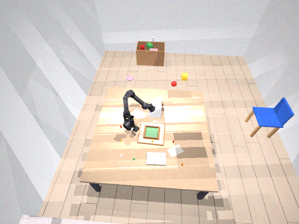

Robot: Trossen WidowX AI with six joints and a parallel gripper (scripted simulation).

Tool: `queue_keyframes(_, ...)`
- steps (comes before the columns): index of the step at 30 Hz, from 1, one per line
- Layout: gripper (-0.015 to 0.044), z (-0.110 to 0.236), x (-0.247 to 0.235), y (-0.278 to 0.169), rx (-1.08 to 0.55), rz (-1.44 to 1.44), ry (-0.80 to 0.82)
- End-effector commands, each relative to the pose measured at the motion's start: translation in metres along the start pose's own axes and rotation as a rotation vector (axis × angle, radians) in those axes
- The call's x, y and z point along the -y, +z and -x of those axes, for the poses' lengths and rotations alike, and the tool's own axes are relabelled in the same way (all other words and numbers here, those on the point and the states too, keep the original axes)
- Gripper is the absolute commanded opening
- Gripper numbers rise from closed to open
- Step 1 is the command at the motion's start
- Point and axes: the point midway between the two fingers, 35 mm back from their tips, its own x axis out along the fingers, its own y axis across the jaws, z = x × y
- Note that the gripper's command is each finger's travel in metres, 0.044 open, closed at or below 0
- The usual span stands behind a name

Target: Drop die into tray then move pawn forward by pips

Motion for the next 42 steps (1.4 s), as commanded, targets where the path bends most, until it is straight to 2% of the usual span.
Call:
queue_keyframes(1,0.0275,-0.010,-0.001,-0.002,-0.009,0.008,0.000)
queue_keyframes(5,0.0275,-0.014,-0.001,-0.002,-0.009,0.008,-0.001)
queue_keyframes(11,0.0118,-0.014,-0.001,-0.002,-0.009,0.008,-0.001)
queue_keyframes(19,0.0064,-0.014,-0.001,-0.002,-0.009,0.008,-0.001)
queue_keyframes(22,0.0000,-0.010,-0.002,-0.002,-0.010,0.008,0.001)
queue_keyframes(42,0.0000,0.104,-0.002,-0.007,-0.015,0.009,0.005)
